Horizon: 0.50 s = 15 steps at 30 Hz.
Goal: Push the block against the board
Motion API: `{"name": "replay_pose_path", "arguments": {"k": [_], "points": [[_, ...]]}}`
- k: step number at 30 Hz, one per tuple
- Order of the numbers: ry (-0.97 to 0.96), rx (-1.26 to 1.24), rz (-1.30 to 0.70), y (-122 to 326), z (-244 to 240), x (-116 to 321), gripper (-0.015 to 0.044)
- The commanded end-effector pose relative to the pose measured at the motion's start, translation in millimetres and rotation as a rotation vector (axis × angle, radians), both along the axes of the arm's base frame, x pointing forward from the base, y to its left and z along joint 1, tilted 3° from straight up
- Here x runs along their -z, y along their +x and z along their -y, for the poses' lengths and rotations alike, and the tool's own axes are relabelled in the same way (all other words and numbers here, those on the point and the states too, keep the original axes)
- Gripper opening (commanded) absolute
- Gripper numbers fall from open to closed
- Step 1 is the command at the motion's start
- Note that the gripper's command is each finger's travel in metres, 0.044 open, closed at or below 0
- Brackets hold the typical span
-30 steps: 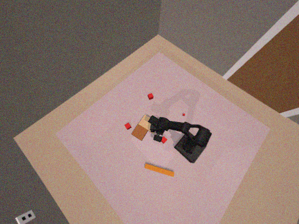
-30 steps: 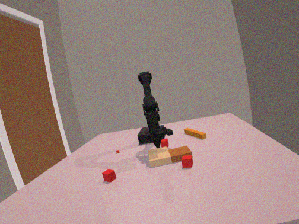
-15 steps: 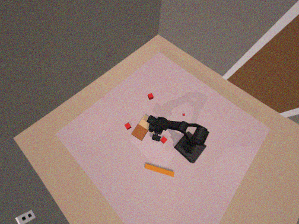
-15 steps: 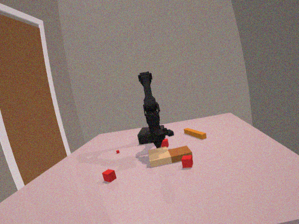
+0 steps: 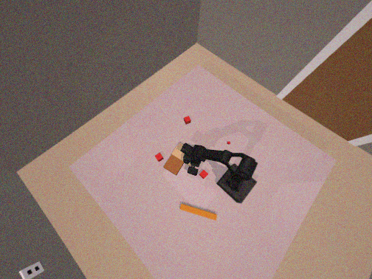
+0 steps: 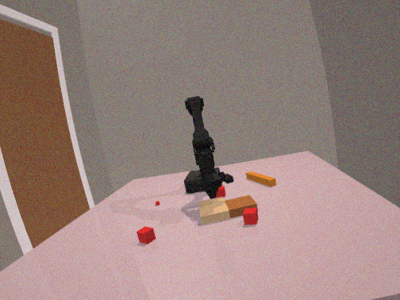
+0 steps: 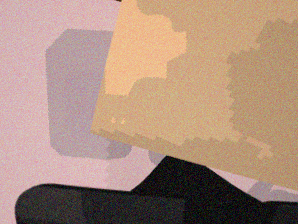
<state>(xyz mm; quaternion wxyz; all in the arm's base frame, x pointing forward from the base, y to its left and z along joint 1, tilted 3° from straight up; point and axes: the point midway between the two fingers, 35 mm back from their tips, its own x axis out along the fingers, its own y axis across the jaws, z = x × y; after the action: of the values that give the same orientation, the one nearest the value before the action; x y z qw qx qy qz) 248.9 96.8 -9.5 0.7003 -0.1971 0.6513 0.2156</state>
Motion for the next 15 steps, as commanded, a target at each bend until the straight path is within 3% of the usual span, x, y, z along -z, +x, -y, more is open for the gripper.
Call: {"name": "replay_pose_path", "arguments": {"k": [1,15], "points": [[0.000,0.003,-0.001,-3.9,3.2,1.2,0.0000],[-0.001,0.003,-0.002,-22.8,16.1,2.8,0.0000]]}}
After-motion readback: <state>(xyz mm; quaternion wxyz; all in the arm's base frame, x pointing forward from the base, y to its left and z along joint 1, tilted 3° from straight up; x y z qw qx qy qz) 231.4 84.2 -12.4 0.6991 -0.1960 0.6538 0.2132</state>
